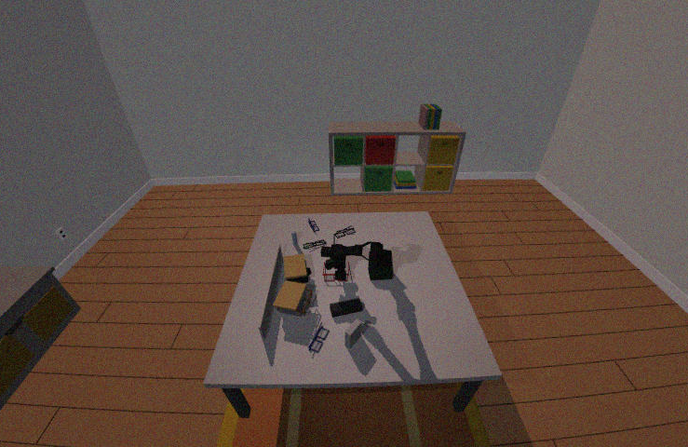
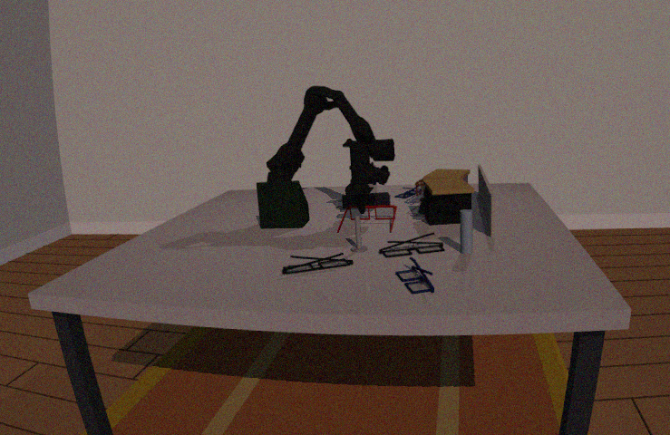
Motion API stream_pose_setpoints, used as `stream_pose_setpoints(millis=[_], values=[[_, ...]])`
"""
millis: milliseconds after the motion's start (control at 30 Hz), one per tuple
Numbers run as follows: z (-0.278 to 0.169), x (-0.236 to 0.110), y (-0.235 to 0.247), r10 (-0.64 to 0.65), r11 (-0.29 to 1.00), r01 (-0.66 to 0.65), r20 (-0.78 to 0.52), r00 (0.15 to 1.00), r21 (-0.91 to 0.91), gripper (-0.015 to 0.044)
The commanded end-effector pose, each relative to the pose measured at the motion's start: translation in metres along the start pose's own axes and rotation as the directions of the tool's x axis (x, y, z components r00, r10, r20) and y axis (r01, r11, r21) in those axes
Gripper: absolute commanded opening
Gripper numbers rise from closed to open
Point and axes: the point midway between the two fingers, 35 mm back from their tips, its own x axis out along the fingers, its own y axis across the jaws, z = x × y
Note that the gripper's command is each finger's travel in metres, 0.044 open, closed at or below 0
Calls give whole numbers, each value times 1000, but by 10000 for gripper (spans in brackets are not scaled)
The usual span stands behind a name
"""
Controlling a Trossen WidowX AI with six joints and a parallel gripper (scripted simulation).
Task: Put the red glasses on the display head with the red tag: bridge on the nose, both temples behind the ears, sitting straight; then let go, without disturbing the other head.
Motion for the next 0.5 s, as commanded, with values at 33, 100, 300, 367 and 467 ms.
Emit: stream_pose_setpoints(millis=[33, 100, 300, 367, 467], values=[[0, -1, -1, 0, 1000, 0, 0, 1000, -1, 107], [0, -2, -2, 0, 1000, 0, 0, 1000, 0, 107], [0, -4, -5, 2, 1000, -2, 0, 1000, 1, 107], [0, -4, -6, 2, 1000, -2, 0, 1000, 2, 107], [-1, -6, -7, 3, 1000, -3, 0, 1000, 2, 107]])
